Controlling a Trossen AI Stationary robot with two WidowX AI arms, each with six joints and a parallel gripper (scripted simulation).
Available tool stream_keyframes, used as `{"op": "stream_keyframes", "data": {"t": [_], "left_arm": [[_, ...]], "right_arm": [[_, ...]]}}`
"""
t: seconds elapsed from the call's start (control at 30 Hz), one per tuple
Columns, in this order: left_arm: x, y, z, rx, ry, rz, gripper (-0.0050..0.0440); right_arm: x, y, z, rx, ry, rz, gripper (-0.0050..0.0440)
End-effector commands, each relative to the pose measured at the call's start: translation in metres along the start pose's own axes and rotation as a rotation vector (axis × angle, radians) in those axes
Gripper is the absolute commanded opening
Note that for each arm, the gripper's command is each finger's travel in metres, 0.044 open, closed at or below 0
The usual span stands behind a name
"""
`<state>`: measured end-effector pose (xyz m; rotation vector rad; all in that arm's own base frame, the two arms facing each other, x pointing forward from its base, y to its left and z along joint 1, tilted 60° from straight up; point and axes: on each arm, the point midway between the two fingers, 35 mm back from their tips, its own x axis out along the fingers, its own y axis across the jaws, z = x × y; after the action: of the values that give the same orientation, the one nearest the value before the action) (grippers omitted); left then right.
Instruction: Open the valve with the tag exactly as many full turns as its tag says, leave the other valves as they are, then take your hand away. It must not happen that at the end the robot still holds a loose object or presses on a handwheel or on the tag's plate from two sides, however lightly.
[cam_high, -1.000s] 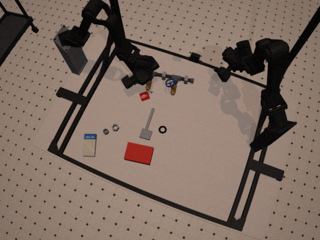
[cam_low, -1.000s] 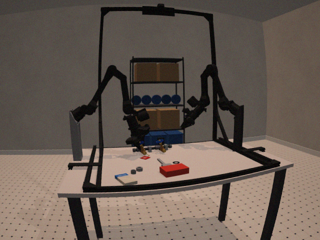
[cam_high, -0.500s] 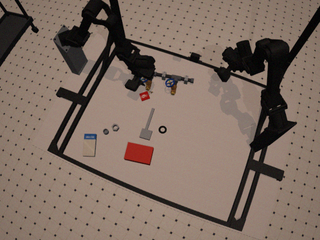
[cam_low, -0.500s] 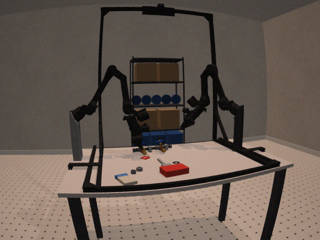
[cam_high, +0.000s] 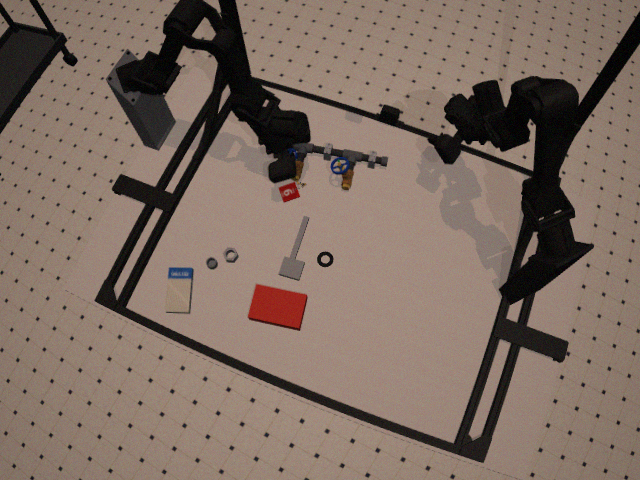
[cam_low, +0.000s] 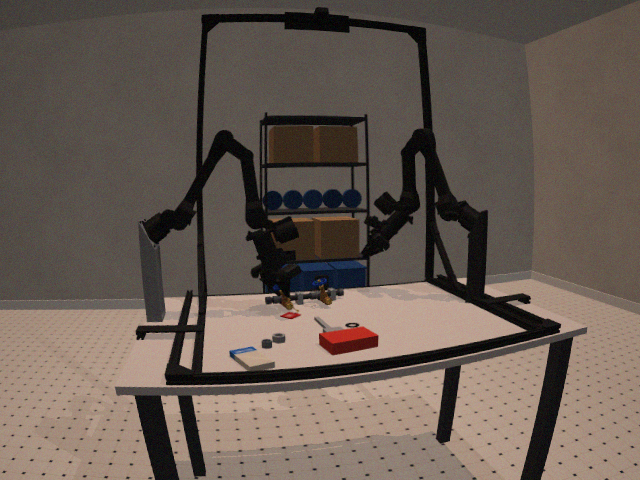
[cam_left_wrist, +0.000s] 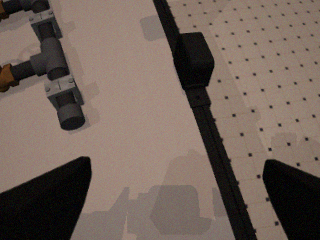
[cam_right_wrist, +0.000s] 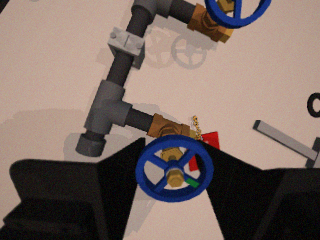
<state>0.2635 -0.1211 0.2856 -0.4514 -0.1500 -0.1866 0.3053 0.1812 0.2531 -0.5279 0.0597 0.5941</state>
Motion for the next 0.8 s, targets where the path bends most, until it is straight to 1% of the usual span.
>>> {"op": "stream_keyframes", "data": {"t": [0.0, 0.1, 0.17, 0.2, 0.27, 0.47, 0.5, 0.67, 0.73, 0.77], "left_arm": [[0.0000, 0.0000, 0.0000, 0.000, 0.000, 0.000, 0.0400], [0.0000, 0.0000, 0.0000, 0.000, 0.000, 0.000, 0.0400], [0.0000, 0.0000, 0.0000, 0.000, 0.000, 0.000, 0.0400], [0.0000, 0.0000, 0.0000, 0.000, 0.000, 0.000, 0.0400], [0.0000, 0.0000, 0.0000, 0.000, 0.000, 0.000, 0.0400], [0.0000, 0.0000, 0.0000, 0.000, 0.000, 0.000, 0.0400], [0.0000, 0.0000, 0.0000, 0.000, 0.000, 0.000, 0.0400], [0.0000, 0.0000, 0.0000, 0.000, 0.000, 0.000, 0.0400], [0.0000, 0.0000, 0.0000, 0.000, 0.000, 0.000, 0.0400], [0.0000, 0.0000, 0.0000, 0.000, 0.000, 0.000, 0.0400]], "right_arm": [[0.0000, 0.0000, 0.0000, -0.223, -0.001, 0.000, 0.0000], [0.0000, 0.0000, 0.0000, -0.364, -0.001, 0.000, 0.0000], [0.0000, 0.0000, 0.0000, -0.364, -0.001, 0.000, 0.0000], [0.0000, 0.0000, 0.0000, -0.458, -0.001, 0.000, 0.0000], [0.0000, 0.0000, 0.0000, -0.566, -0.001, 0.000, 0.0000], [0.0000, 0.0000, 0.0000, -0.586, -0.001, 0.001, 0.0000], [0.0000, 0.0000, 0.0000, -0.542, 0.000, 0.000, 0.0024], [0.0000, 0.0000, 0.0000, -0.542, 0.000, 0.000, 0.0144], [0.0000, 0.0000, 0.0000, -0.542, 0.000, 0.000, 0.0144], [0.0000, 0.0000, 0.0000, -0.542, 0.000, 0.000, 0.0168]]}}
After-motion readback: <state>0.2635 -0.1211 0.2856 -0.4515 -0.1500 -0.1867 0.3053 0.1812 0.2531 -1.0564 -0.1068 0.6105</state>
